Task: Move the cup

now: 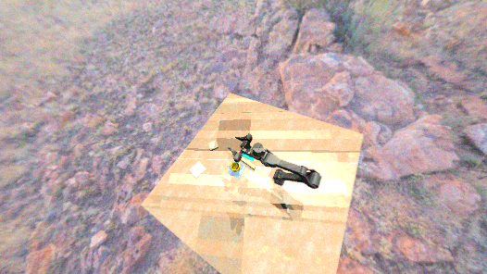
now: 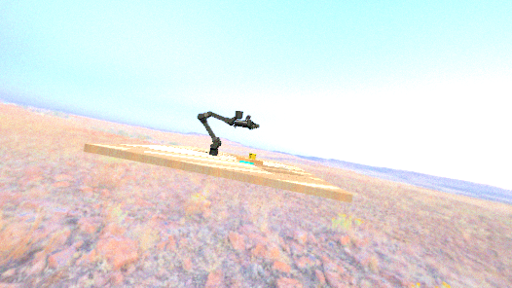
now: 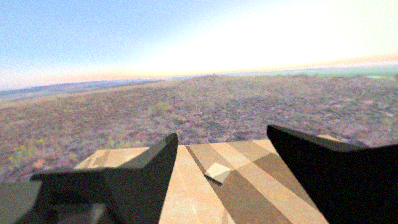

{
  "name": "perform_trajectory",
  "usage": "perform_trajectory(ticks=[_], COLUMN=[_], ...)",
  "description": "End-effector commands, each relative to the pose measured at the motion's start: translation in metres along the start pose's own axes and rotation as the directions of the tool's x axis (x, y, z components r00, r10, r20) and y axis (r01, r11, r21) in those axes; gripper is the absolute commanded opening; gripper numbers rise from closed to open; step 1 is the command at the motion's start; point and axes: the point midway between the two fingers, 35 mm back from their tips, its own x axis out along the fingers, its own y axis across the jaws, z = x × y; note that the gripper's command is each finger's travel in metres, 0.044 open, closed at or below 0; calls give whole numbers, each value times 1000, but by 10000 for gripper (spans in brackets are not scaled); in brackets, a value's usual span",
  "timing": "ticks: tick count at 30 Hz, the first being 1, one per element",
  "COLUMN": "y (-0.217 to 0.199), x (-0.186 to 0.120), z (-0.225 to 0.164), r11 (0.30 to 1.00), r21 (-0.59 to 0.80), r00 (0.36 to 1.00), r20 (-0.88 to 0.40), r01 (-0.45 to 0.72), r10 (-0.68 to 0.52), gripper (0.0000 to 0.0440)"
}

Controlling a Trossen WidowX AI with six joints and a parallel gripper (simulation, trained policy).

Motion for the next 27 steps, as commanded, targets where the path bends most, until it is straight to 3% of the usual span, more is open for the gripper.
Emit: perform_trajectory(ticks=[1, 12, 14, 18, 24, 27], y=[1, 5, 6, 9, 15, 19], x=[0, 3, 4, 7, 12, 14], z=[1, 7, 7, 7, 11, 13], r11=[1000, 999, 999, 997, 990, 985], r21=[1, 33, 45, 79, 140, 172], r00=[1000, 998, 997, 993, 986, 981], r20=[0, -56, -75, -113, -160, -186], r01=[-2, -14, -14, -19, -27, -30], r10=[2, 16, 17, 28, 50, 62], gripper=[374, 86, 50, 66, 160, 174])
